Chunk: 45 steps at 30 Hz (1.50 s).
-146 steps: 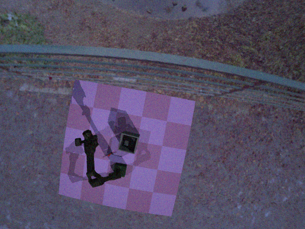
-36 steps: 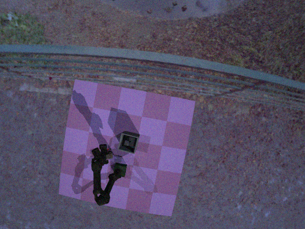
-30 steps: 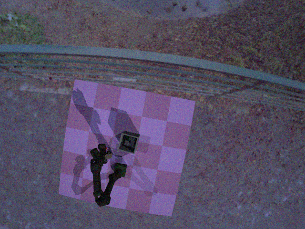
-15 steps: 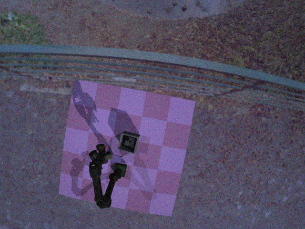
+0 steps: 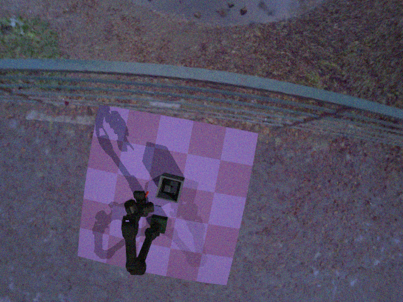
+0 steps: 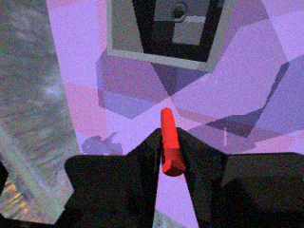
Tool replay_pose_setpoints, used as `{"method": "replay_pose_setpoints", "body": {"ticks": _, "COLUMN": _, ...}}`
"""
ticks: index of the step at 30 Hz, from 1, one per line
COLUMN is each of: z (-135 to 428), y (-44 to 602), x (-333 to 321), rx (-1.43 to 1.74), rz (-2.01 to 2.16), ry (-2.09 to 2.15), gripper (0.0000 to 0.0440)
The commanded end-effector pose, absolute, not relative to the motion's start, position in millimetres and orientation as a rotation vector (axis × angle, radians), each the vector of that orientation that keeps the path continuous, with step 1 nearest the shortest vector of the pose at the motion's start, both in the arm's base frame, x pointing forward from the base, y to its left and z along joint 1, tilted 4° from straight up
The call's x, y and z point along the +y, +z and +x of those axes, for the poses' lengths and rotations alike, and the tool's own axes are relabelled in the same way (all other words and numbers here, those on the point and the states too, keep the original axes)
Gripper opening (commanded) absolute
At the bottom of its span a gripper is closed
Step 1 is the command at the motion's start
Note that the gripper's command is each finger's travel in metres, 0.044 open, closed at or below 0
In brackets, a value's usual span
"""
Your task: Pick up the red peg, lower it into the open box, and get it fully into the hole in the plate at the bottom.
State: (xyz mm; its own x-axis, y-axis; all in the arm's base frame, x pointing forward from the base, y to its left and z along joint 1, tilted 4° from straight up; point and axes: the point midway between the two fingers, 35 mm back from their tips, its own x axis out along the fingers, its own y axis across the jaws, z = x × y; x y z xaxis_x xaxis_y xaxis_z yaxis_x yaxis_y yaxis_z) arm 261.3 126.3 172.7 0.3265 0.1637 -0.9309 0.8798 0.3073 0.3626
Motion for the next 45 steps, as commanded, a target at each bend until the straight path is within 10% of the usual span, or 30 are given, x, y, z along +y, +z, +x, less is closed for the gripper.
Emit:
{"method": "replay_pose_setpoints", "body": {"ticks": 1, "z": 268.1, "y": 176.6, "x": 114.1, "rx": 1.134, "rz": 1.174, "ry": -0.673, "gripper": 0.0}}
{"method": "replay_pose_setpoints", "body": {"ticks": 45, "z": 320.2, "y": 114.8, "x": 15.8, "rx": 1.236, "rz": 1.104, "ry": -0.905, "gripper": 0.0004}}
